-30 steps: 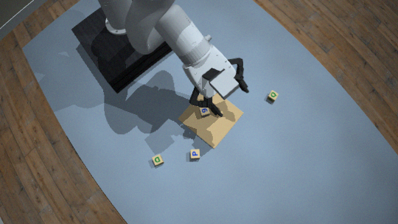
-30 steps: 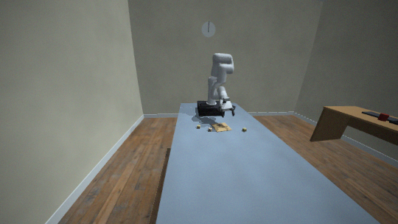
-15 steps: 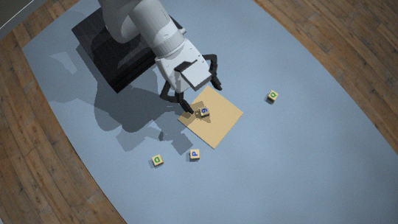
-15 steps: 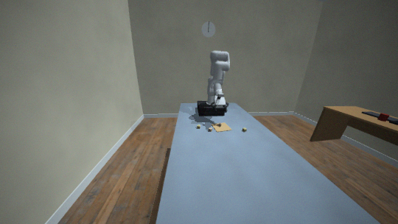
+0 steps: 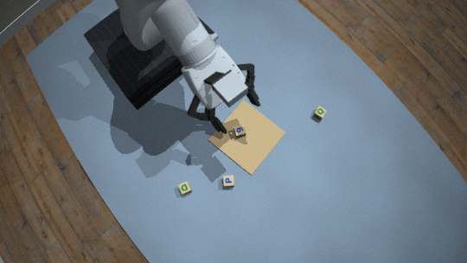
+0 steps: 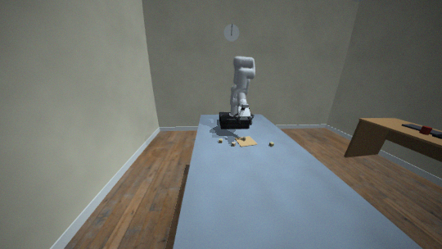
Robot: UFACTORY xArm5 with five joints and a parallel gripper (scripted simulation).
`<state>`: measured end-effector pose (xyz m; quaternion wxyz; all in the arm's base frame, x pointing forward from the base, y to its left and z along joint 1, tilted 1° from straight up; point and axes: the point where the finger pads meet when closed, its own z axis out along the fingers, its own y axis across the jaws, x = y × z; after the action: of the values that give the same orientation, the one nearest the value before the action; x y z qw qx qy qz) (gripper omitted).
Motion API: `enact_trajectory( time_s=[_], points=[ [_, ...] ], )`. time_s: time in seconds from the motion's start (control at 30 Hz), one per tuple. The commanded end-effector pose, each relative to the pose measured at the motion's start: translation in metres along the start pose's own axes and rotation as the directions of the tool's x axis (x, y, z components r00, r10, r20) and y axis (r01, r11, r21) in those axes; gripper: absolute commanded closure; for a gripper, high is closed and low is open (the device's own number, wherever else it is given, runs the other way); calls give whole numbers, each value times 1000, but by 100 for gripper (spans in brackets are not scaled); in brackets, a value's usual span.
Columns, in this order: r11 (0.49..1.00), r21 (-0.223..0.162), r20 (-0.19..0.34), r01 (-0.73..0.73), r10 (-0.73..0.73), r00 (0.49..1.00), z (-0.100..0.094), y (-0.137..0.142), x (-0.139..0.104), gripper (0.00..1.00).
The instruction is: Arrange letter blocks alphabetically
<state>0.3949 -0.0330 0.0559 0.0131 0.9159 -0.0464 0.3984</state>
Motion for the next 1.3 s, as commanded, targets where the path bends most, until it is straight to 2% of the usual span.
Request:
enact_trajectory(
  time_s=[0.0,1.07,1.27],
  points=[
    [1000,0,-2,0,0,1000,0,0,1,0],
    [1000,0,1,0,0,1000,1,0,1,0],
    [1000,1,19,2,-2,1000,6,-1,4,0]
  ],
)
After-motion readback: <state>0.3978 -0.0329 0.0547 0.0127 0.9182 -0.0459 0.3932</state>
